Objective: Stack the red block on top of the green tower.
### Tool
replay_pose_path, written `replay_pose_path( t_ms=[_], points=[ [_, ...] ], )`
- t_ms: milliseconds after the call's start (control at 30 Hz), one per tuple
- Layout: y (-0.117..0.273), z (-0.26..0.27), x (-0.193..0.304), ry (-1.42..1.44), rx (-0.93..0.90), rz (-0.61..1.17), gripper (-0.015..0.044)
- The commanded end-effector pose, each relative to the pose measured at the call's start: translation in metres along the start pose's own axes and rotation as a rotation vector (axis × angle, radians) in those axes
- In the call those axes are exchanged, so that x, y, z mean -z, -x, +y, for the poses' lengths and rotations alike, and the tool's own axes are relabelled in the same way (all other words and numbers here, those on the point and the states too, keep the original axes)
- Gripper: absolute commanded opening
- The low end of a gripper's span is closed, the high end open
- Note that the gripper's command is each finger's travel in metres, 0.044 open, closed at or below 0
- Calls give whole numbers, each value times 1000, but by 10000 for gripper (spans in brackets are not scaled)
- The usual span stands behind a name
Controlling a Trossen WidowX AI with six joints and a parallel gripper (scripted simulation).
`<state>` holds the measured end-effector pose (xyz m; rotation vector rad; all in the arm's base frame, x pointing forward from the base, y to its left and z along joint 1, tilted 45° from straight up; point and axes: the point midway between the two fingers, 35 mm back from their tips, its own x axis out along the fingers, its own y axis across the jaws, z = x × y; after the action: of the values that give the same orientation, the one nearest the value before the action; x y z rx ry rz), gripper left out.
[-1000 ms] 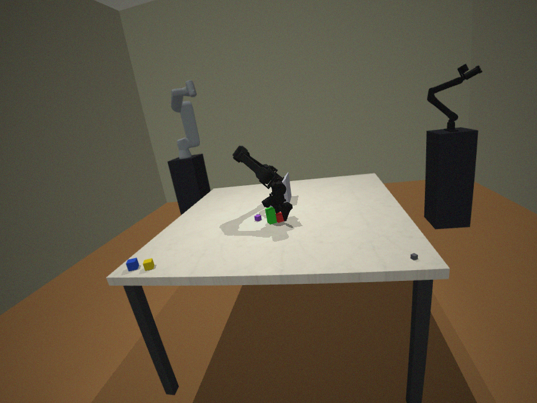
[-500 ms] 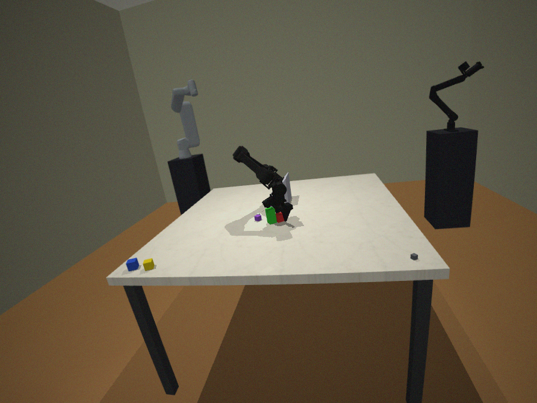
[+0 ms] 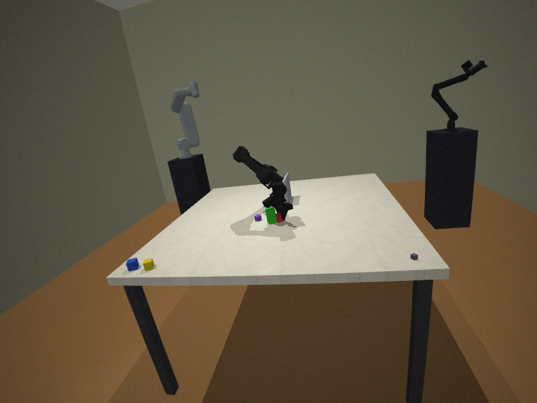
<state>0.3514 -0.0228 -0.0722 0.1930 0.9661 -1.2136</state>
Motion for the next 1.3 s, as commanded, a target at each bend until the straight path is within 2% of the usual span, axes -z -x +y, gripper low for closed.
replay_pose_path(
  t_ms=[0, 167, 833, 1133, 1267],
  points=[
    [0, -1, 0, 4, 3, -3, 131],
    [15, 0, 0, 4, 2, -2, 0],
    [114, 1, 1, 5, 1, 2, 0],
    [118, 1, 2, 5, 1, 2, 0],
    [118, -3, -26, 4, 0, 2, 0]
  ],
)
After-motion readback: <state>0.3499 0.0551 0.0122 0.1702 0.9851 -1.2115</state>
